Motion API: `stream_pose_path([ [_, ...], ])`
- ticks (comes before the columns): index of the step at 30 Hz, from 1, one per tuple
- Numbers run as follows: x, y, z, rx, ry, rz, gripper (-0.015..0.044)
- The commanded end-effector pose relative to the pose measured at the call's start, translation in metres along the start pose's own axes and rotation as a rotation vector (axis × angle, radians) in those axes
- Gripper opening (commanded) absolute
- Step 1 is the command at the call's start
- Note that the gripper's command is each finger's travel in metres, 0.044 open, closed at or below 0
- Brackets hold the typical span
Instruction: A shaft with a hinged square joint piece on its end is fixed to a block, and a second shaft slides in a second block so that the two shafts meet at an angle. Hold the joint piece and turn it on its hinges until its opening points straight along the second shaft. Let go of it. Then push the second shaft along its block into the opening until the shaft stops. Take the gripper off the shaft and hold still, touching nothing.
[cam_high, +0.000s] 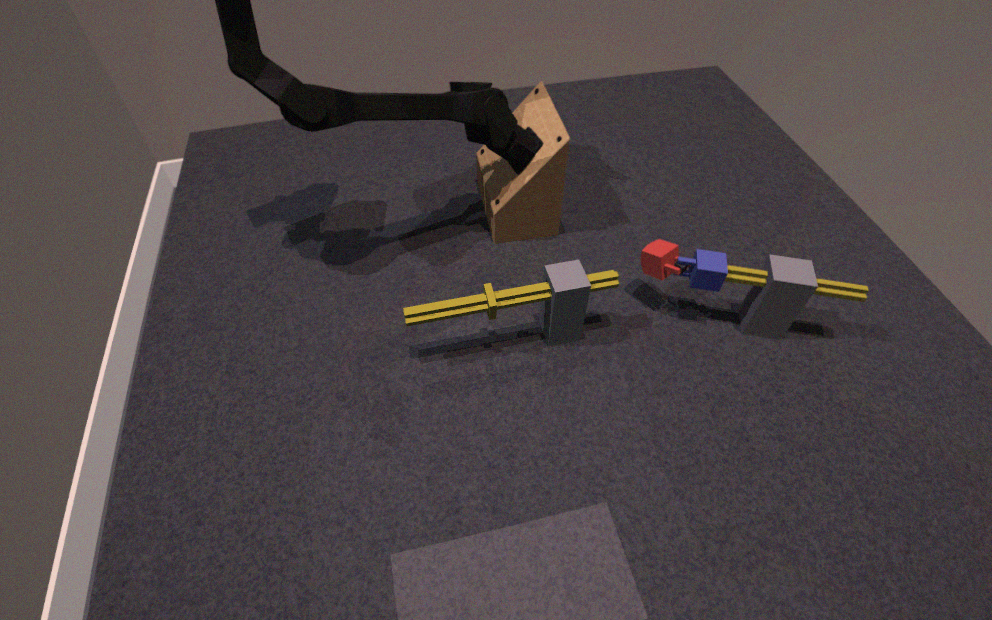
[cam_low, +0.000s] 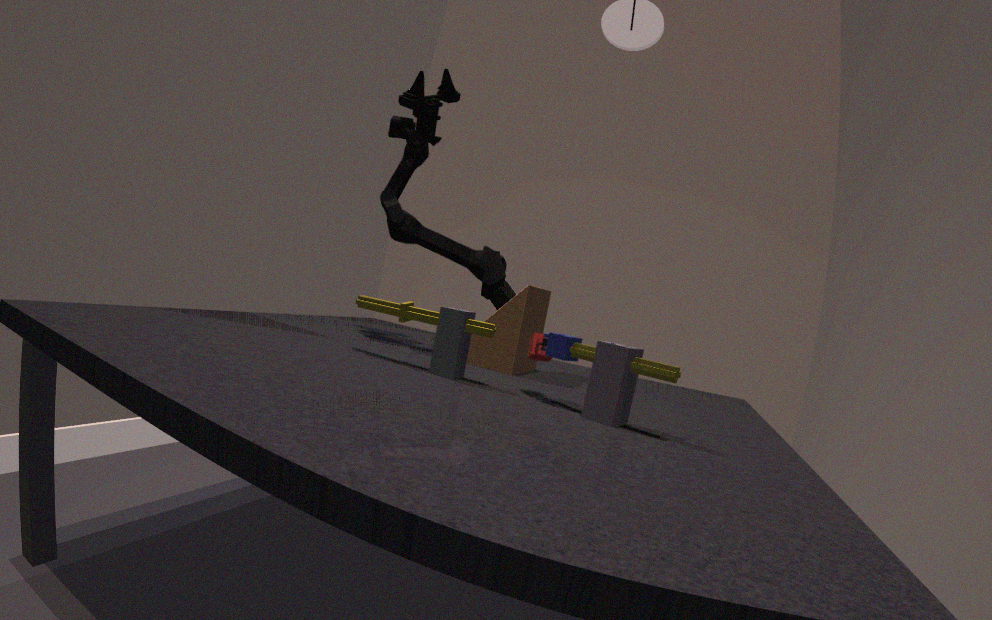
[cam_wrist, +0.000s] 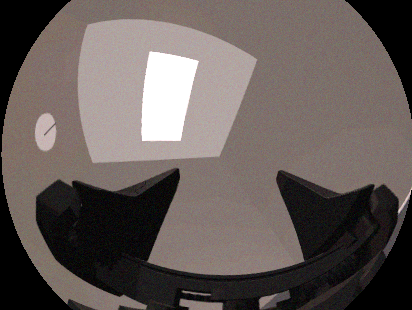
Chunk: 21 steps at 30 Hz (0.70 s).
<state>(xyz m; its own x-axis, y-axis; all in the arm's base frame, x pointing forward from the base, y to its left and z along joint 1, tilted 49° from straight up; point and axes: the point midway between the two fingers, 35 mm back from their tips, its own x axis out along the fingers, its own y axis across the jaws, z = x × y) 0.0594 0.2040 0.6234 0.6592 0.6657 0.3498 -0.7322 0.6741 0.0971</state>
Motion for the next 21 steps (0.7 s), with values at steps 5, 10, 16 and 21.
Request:
stream_pose_path([
  [5, 0.015, 0.020, -0.029, -0.095, 0.034, -0.003, 0.0440],
  [10, 0.028, 0.031, -0.051, -0.153, 0.059, -0.004, 0.0440],
  [16, 0.046, 0.046, -0.092, -0.203, 0.127, 0.000, 0.0440],
  [21, 0.060, 0.056, -0.135, -0.243, 0.206, 0.000, 0.0440],
])
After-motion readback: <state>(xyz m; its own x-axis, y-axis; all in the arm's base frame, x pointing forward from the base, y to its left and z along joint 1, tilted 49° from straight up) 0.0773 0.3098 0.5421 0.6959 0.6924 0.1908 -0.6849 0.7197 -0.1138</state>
